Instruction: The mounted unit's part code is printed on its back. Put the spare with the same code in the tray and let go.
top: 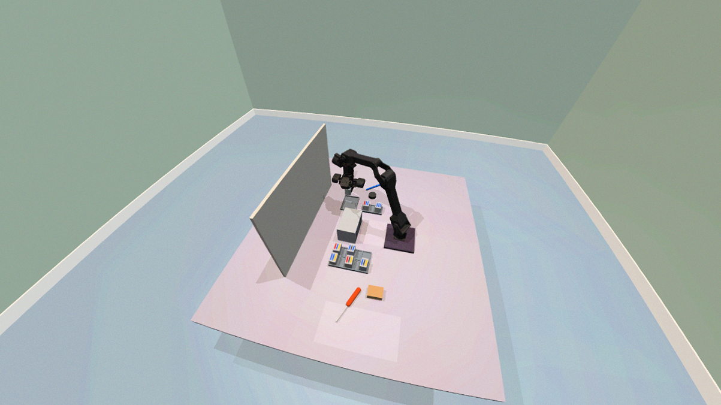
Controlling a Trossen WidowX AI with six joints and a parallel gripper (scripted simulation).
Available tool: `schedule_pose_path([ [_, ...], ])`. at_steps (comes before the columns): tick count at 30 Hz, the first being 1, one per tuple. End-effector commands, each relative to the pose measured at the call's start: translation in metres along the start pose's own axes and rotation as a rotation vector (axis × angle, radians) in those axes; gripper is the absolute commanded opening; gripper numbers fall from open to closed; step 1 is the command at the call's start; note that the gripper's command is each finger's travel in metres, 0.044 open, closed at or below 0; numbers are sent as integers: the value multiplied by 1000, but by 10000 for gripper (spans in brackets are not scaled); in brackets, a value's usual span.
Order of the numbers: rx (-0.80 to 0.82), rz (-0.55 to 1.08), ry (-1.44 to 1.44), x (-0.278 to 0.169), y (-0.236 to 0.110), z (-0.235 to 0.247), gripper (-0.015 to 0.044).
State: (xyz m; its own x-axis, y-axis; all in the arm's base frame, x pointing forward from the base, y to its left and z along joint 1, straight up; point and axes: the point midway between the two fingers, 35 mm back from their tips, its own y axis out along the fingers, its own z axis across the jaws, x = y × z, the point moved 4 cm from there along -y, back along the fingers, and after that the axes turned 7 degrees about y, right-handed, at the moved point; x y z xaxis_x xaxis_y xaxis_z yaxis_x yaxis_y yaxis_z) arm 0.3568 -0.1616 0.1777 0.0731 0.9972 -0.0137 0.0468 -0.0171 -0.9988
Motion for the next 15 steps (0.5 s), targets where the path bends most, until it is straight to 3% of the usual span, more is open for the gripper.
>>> schedule_pose_path([
  [1, 2, -5, -5, 1, 4, 0, 0],
  [15, 3, -5, -5, 1, 14, 0, 0],
])
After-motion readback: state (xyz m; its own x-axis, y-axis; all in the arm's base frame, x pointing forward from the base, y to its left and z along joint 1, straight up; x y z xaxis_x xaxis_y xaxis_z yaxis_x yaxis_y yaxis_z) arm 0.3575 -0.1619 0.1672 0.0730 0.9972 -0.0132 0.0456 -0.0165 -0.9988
